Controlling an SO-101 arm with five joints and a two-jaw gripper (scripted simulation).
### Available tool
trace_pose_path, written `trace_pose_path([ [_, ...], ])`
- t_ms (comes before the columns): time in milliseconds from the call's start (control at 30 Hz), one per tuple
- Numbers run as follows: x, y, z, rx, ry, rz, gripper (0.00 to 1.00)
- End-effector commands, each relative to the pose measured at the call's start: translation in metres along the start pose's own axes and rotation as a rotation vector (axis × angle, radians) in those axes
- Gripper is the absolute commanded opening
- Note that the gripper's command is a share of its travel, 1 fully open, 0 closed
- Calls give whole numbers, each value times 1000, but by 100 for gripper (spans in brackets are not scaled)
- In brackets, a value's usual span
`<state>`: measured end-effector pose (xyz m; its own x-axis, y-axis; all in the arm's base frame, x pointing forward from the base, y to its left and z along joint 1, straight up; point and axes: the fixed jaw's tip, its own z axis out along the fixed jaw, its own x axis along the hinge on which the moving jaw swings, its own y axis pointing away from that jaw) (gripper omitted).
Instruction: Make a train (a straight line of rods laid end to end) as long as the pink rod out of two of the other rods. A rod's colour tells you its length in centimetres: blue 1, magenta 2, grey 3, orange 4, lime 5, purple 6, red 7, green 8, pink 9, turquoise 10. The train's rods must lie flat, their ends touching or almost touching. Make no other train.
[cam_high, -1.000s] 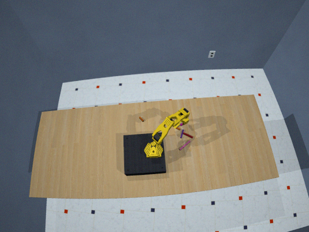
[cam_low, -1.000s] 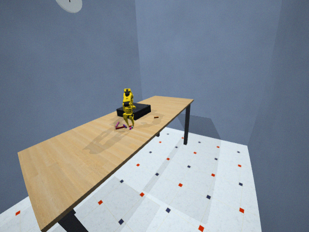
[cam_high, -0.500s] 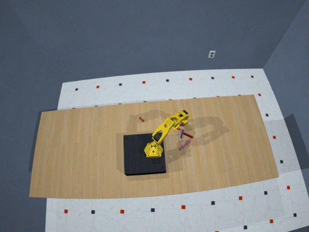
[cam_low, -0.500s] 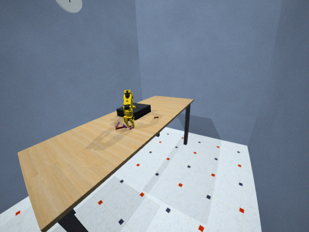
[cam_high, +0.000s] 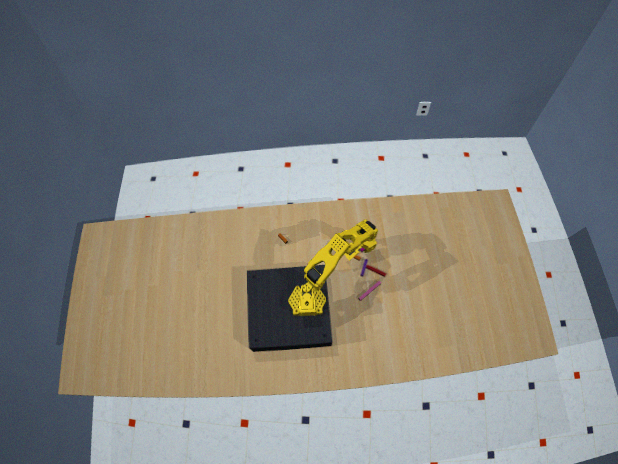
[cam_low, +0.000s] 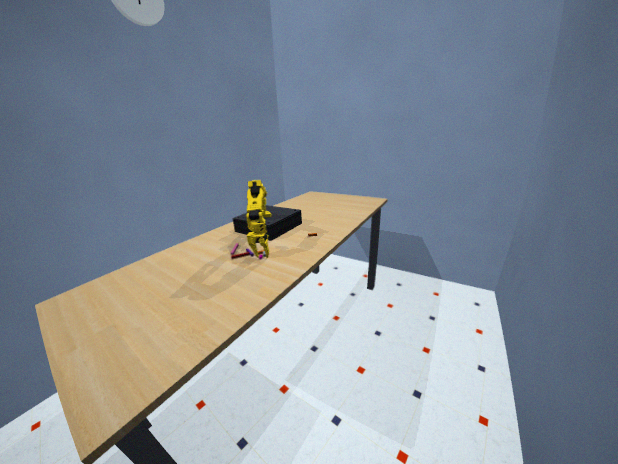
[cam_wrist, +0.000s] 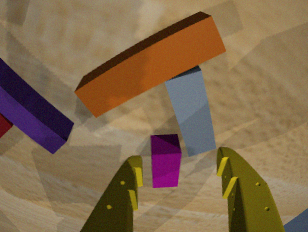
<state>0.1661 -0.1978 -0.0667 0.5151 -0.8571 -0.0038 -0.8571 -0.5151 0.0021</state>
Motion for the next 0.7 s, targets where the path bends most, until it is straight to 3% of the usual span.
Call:
trace_pose_path([
  [0,-2,-1,4,0,-7,-11,19],
  [667,-2,-1,4,0,-7,-11,18],
])
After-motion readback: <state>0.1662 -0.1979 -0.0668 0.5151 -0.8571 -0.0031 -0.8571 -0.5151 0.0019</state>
